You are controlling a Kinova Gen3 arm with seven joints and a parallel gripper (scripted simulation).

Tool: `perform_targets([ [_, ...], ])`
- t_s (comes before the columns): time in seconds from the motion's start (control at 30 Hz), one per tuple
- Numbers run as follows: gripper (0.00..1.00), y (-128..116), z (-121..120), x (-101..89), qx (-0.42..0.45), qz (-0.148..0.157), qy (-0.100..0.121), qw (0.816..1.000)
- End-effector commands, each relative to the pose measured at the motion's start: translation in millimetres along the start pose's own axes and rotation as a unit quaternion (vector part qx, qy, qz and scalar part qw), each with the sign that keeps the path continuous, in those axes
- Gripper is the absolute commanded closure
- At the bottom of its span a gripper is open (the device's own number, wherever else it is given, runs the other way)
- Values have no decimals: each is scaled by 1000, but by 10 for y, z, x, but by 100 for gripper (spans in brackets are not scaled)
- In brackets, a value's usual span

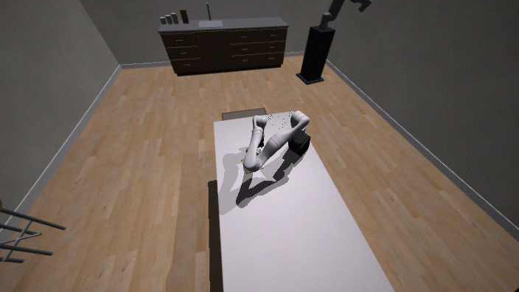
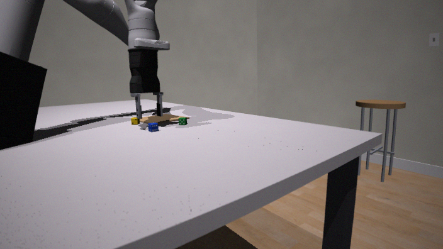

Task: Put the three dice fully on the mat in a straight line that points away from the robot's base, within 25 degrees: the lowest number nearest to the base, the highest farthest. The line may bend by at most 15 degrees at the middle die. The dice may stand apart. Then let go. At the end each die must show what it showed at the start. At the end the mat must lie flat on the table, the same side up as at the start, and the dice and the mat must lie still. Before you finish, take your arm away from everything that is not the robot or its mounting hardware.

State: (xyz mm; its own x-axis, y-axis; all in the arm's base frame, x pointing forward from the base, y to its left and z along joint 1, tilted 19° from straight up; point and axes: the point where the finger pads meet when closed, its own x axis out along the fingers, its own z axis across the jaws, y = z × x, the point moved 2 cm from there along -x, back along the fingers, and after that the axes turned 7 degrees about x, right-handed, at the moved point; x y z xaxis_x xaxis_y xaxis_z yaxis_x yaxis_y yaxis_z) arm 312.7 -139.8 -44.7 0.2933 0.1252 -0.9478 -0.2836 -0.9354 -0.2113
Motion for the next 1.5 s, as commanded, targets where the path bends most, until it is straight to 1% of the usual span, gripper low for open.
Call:
perform_targets([
  [0.0,0,0,-4,-3,0,0,1,1000],
  [0.27,0,-4,-14,-3,0,0,1,1000],
  [0.47,0,-36,-95,-3,0,0,1,1000],
  [0.7,0,-119,-304,-4,0,0,1,1000],
  [0.77,0,-119,-304,-4,0,0,1,1000],
  [1.23,0,-331,-833,-4,0,0,1,1000],
  [1.47,0,-371,-936,-4,0,0,1,1000],
])
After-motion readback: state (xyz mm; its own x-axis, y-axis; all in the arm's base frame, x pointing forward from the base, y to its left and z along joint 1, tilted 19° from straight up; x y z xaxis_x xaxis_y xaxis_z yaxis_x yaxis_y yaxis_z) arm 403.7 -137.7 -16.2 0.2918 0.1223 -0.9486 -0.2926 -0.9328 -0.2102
